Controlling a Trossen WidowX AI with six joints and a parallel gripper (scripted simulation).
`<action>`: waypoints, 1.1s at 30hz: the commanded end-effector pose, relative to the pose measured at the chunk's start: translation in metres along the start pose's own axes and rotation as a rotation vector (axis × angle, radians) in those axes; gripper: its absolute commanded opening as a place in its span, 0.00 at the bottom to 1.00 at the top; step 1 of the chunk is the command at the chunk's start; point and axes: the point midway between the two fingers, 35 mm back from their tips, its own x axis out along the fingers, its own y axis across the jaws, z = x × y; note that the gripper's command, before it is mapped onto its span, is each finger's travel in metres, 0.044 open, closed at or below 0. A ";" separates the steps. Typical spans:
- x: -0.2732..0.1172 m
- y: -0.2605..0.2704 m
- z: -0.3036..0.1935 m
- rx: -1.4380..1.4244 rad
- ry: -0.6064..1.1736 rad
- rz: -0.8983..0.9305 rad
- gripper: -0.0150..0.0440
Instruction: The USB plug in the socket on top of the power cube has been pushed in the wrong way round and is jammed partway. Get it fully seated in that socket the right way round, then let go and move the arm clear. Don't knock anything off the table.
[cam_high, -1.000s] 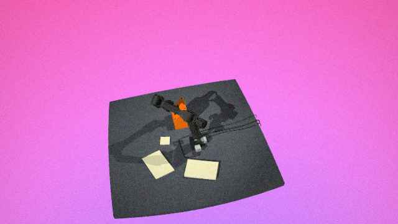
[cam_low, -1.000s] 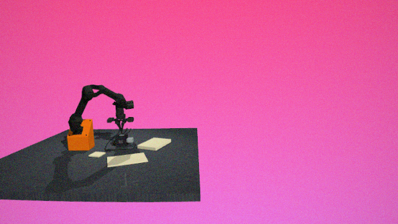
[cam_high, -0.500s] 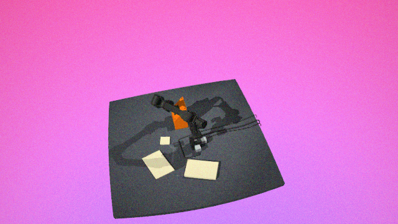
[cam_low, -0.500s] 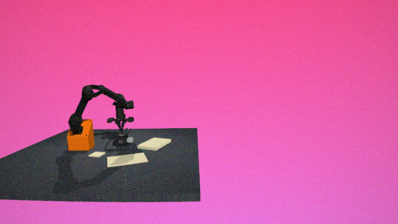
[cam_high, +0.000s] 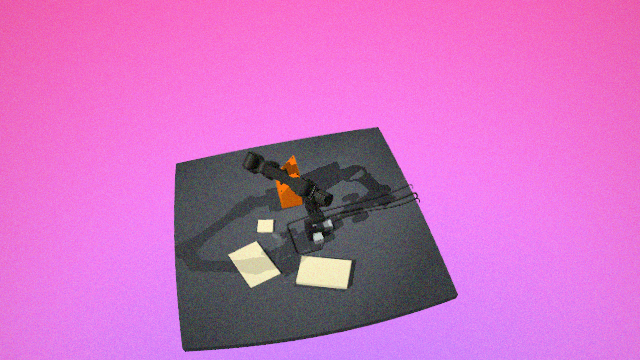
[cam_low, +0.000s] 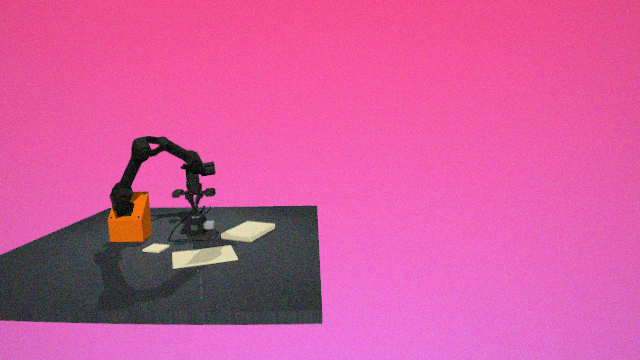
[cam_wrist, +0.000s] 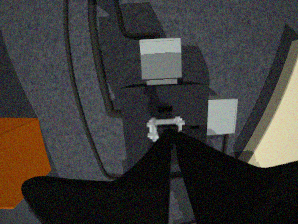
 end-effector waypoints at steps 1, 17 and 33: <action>0.003 0.001 -0.002 0.000 0.005 0.004 0.25; 0.003 0.001 -0.002 0.000 0.005 0.004 0.25; 0.000 0.000 0.000 -0.002 0.000 -0.001 0.42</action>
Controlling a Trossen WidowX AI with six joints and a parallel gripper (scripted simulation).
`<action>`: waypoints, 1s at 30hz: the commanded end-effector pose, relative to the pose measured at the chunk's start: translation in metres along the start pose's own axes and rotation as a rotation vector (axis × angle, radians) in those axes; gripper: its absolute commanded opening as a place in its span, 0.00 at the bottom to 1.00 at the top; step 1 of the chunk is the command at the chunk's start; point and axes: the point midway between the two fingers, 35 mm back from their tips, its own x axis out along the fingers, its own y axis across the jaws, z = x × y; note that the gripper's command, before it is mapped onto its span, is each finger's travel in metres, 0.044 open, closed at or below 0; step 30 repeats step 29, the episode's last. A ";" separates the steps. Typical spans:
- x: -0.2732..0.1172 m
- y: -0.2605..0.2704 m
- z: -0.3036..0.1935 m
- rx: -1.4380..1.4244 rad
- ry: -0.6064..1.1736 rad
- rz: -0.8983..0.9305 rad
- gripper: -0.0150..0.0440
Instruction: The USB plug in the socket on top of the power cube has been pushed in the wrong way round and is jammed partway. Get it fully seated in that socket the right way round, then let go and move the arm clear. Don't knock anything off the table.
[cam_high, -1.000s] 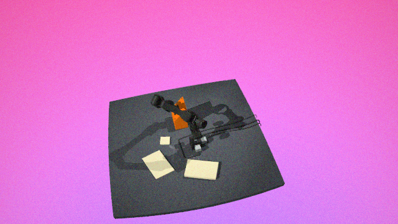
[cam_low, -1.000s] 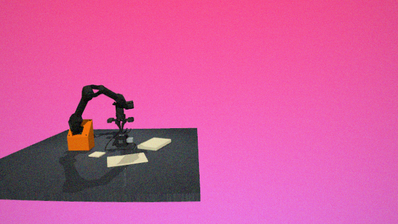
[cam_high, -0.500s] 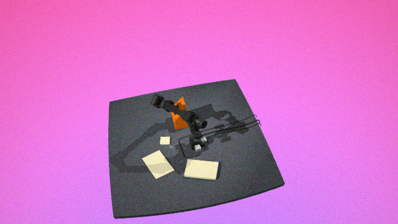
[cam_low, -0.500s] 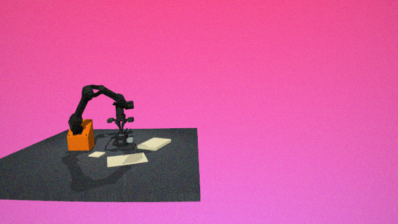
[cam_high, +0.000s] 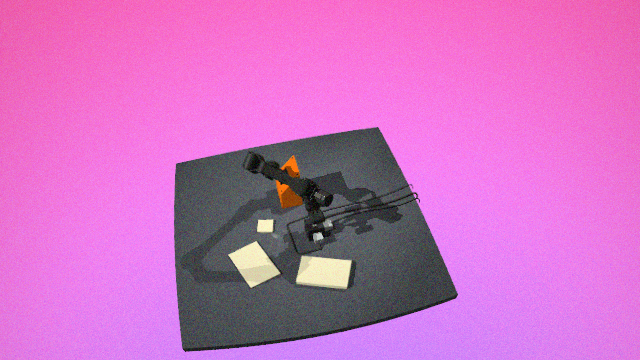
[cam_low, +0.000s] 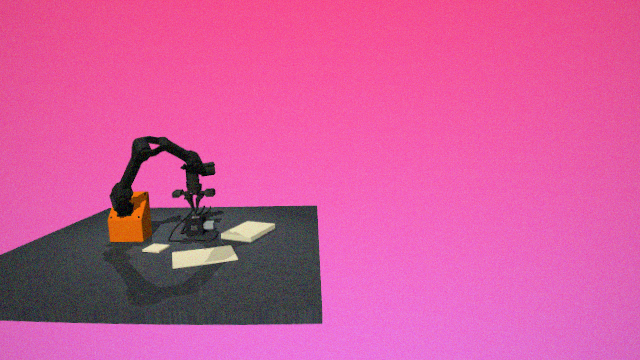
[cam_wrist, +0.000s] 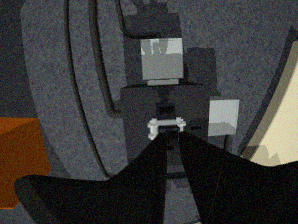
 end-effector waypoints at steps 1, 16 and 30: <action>0.000 0.000 0.000 0.000 0.000 -0.002 0.42; 0.000 0.000 0.000 0.000 0.000 -0.002 0.42; -0.011 0.000 0.001 0.000 -0.001 -0.001 0.42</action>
